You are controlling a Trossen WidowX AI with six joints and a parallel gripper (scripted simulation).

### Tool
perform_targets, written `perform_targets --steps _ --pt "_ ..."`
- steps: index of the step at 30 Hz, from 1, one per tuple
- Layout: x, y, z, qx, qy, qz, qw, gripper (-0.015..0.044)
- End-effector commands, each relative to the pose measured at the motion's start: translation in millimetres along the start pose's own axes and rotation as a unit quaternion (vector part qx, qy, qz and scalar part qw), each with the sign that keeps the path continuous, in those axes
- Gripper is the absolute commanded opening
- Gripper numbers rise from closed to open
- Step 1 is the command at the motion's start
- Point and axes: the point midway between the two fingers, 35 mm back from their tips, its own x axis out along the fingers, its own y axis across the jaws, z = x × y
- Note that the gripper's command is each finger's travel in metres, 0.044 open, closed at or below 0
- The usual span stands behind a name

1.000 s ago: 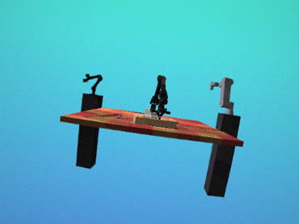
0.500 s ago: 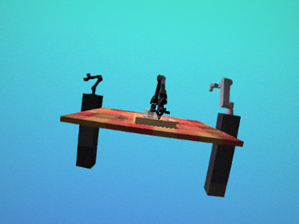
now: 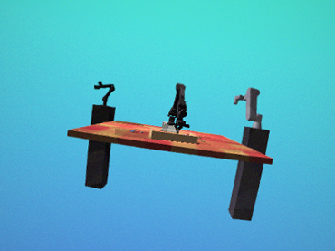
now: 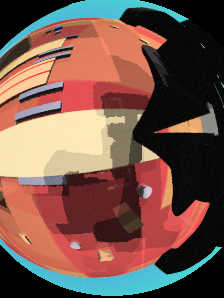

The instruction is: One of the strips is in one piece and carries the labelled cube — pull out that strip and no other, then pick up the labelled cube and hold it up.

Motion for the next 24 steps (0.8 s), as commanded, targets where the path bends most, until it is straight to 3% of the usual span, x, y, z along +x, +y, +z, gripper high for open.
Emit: perform_targets --steps 1,24 --pt "4.1 -0.6 -14.7 0.002 0.013 -0.001 1.0 0.0" --pt "3.6 -0.1 -48.0 0.002 0.014 -0.001 1.0 0.0"
